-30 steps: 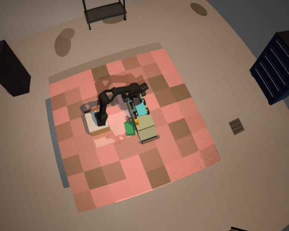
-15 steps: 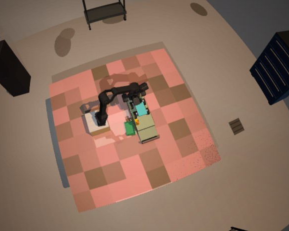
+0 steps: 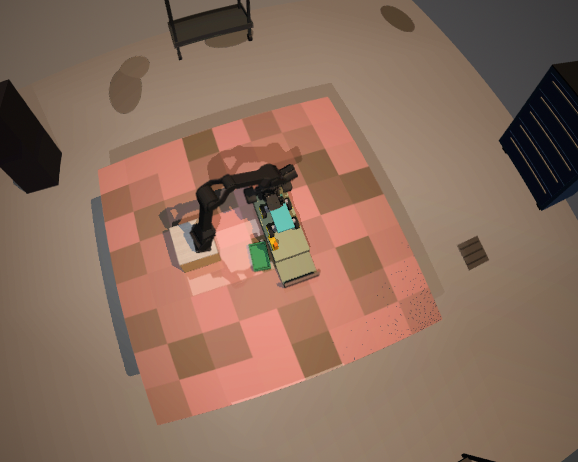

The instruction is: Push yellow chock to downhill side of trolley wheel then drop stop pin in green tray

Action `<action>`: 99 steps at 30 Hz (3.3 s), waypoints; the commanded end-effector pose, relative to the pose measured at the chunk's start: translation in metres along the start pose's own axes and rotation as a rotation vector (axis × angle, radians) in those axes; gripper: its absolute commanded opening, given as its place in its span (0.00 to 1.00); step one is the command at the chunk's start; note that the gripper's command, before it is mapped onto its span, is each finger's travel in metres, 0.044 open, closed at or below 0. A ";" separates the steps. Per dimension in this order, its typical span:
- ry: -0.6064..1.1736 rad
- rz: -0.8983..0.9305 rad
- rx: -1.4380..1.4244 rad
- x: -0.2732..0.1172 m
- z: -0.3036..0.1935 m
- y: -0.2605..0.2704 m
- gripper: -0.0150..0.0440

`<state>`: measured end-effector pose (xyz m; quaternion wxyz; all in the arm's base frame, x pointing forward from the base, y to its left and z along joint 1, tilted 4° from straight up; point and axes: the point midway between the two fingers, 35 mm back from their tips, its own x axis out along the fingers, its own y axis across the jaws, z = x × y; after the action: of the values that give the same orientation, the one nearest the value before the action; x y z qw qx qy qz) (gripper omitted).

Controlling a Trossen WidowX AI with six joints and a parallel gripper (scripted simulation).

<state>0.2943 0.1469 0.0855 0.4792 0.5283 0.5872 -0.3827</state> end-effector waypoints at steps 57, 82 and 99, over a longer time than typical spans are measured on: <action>0.004 0.008 -0.004 -0.028 -0.005 0.000 0.25; 0.005 0.008 -0.004 -0.029 -0.019 0.000 0.25; 0.006 0.007 -0.004 -0.028 -0.036 -0.014 0.25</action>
<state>0.2824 0.1724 0.1184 0.4779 0.5282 0.5895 -0.3810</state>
